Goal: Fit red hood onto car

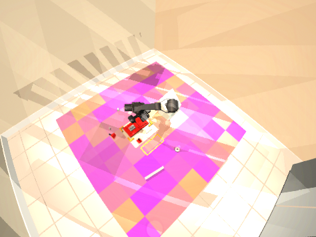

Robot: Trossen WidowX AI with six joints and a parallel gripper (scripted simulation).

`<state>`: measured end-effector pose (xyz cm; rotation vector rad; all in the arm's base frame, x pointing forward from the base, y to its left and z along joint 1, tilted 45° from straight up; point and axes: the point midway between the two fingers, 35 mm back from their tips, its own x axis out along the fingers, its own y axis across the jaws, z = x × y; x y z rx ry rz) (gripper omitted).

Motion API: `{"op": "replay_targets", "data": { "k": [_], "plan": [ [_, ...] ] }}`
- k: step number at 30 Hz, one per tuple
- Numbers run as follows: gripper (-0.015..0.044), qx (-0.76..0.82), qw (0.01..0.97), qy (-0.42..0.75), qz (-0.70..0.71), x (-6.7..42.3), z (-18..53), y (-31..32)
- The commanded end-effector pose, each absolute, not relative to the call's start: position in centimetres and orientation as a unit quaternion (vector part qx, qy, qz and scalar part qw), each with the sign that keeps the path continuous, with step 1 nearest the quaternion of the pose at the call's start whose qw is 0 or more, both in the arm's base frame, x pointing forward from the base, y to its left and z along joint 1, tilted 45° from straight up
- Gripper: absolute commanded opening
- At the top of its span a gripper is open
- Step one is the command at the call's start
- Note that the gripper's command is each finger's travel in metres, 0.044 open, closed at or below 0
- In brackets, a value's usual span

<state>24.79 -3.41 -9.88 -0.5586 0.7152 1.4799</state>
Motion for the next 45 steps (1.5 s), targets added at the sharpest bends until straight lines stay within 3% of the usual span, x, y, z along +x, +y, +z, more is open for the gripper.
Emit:
{"op": "replay_targets", "data": {
  "k": [1, 45],
  "plan": [
    [0.0440, -0.243, 0.648, 0.313, 0.650, 24.8, -10.0, -3.1],
    [0.0440, -0.242, 0.648, 0.313, 0.651, 24.6, -11.6, -1.6]
  ]
}}
